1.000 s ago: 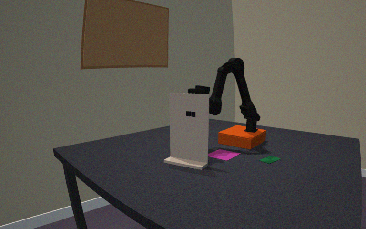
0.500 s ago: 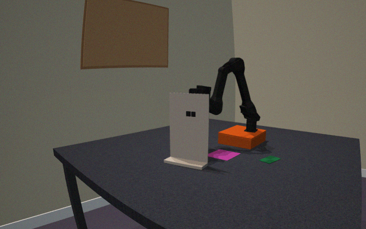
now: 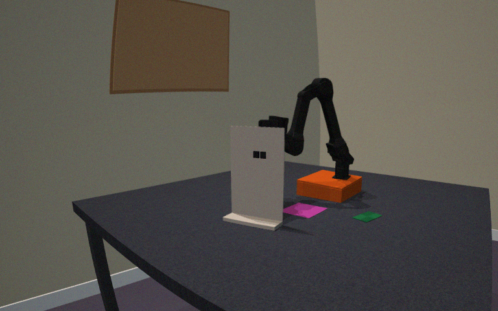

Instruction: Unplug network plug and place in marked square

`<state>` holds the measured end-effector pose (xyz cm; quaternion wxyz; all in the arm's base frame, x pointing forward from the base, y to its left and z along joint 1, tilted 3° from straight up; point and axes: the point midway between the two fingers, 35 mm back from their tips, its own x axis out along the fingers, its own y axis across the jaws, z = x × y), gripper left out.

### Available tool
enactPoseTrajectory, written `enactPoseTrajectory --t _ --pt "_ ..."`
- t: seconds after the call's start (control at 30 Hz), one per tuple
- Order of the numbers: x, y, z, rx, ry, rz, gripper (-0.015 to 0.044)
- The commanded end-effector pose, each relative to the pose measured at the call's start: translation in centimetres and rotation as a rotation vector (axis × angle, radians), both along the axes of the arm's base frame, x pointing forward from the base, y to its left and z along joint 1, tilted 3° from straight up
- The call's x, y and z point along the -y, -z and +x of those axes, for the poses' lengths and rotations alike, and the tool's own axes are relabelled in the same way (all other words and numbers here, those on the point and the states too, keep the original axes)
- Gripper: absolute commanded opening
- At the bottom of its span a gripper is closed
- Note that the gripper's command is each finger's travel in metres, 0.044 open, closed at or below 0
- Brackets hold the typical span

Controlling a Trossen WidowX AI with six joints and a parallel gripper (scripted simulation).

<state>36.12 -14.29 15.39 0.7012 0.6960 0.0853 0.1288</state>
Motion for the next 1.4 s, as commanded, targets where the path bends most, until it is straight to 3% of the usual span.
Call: enactPoseTrajectory --t 0.0,1.37 --pt "0.0 0.1 -0.4 -0.004 -0.004 0.005 0.0" --pt "0.7 0.4 -3.5 -0.007 -0.004 0.004 0.0"
